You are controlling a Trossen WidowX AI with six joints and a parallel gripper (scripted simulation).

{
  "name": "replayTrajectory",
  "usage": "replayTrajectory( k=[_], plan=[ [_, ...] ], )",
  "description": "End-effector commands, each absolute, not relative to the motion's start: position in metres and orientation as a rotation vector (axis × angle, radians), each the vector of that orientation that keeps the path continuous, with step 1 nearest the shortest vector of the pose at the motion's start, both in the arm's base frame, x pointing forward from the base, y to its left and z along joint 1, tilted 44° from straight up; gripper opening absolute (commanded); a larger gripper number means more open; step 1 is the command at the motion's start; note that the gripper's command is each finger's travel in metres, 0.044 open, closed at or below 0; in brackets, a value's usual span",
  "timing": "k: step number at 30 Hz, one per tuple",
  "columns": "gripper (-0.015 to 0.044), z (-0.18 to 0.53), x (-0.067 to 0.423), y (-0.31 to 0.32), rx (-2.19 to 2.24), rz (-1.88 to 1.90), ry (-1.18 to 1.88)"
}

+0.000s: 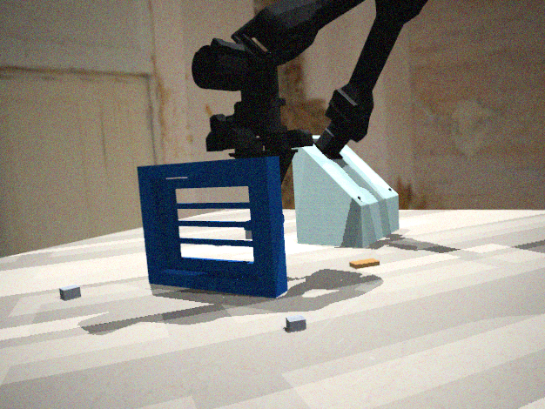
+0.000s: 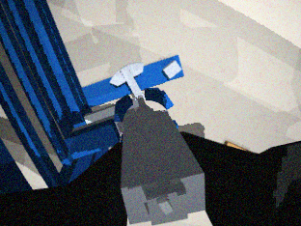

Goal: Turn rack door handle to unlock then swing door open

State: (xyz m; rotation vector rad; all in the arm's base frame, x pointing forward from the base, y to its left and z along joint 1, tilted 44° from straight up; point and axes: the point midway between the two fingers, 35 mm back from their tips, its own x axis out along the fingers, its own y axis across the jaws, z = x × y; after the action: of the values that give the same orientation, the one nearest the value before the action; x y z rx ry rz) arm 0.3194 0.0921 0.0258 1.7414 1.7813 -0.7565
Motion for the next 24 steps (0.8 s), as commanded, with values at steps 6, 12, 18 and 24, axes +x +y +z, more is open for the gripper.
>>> replayTrajectory(
  k=[6,12,18,24],
  plan=[
    [0.0081,0.0248,0.3192,0.0919,1.738,-0.763,1.779],
    [0.0041,0.0248,0.3192,0.0919,1.738,-0.763,1.779],
    [0.0022,0.0248,0.3191,0.0919,1.736,-0.760,1.779],
    [0.0022,0.0232,0.3154,0.0901,1.669,-0.657,1.786]
  ],
)
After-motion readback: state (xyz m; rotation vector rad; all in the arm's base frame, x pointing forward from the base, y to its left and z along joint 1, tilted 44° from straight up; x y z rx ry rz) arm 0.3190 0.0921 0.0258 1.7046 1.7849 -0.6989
